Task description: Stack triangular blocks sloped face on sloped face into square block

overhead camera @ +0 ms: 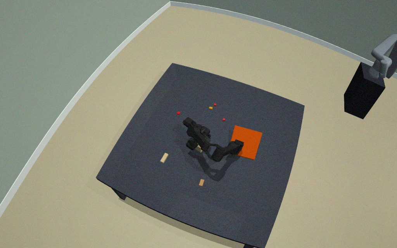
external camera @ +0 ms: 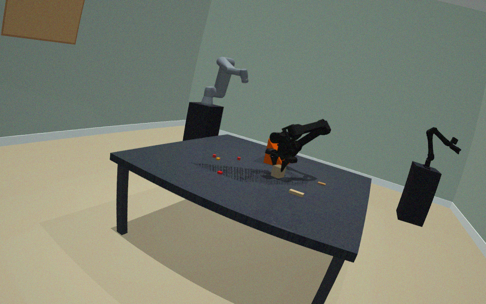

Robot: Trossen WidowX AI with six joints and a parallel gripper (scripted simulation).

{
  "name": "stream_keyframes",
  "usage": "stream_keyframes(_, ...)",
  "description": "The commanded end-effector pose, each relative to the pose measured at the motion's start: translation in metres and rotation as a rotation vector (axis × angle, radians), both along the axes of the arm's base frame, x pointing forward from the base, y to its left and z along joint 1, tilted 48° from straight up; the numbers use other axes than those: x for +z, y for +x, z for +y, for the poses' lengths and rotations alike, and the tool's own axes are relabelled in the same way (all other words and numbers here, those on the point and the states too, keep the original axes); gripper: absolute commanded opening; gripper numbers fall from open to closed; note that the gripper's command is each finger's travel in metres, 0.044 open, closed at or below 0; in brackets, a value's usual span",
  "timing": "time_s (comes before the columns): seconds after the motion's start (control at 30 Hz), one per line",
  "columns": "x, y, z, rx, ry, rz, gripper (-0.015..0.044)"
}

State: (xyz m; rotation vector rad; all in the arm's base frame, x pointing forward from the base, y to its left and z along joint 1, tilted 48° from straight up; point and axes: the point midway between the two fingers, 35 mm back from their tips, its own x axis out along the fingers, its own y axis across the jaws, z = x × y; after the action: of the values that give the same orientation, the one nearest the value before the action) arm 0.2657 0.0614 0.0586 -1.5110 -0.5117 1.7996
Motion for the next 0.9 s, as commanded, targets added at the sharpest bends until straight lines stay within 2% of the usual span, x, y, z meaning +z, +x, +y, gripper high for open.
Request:
stream_keyframes(0.0, 0.0001, 0.0001, 0.0000, 0.000, 0.000, 0.000, 0.0000)
stream_keyframes(0.13, 0.0005, 0.0005, 0.0002, -0.005, 0.003, -0.002, 0.0000)
stream_keyframes(0.7, 0.0000, 0.0000, 0.0000, 0.000, 0.000, 0.000, 0.0440)
stream_keyframes(0.87, 0.0000, 0.0000, 0.0000, 0.000, 0.000, 0.000, 0.0440)
